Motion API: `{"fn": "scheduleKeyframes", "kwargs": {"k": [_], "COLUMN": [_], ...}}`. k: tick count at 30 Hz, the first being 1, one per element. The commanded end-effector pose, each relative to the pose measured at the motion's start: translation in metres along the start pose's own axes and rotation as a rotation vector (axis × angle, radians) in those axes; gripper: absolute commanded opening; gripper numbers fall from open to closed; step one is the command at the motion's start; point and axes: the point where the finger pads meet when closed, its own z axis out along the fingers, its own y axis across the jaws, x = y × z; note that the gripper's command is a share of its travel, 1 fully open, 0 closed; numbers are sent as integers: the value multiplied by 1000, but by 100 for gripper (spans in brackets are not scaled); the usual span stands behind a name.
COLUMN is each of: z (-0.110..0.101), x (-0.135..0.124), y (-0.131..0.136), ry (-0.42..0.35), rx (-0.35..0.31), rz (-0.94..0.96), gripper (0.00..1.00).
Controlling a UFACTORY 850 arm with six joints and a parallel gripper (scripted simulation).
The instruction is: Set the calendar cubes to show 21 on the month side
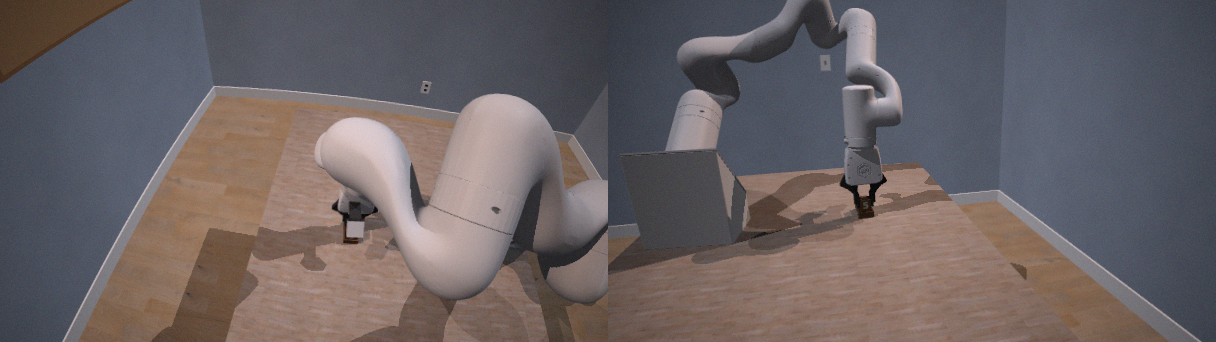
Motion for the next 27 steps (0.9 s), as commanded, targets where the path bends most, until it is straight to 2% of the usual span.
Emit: {"fn": "scheduleKeyframes", "kwargs": {"k": [1, 27], "z": [-1, 2], "x": [0, 0], "y": [1, 1], "ry": [0, 0], "rx": [-1, -1], "rz": [0, 0], "gripper": [29, 29]}}
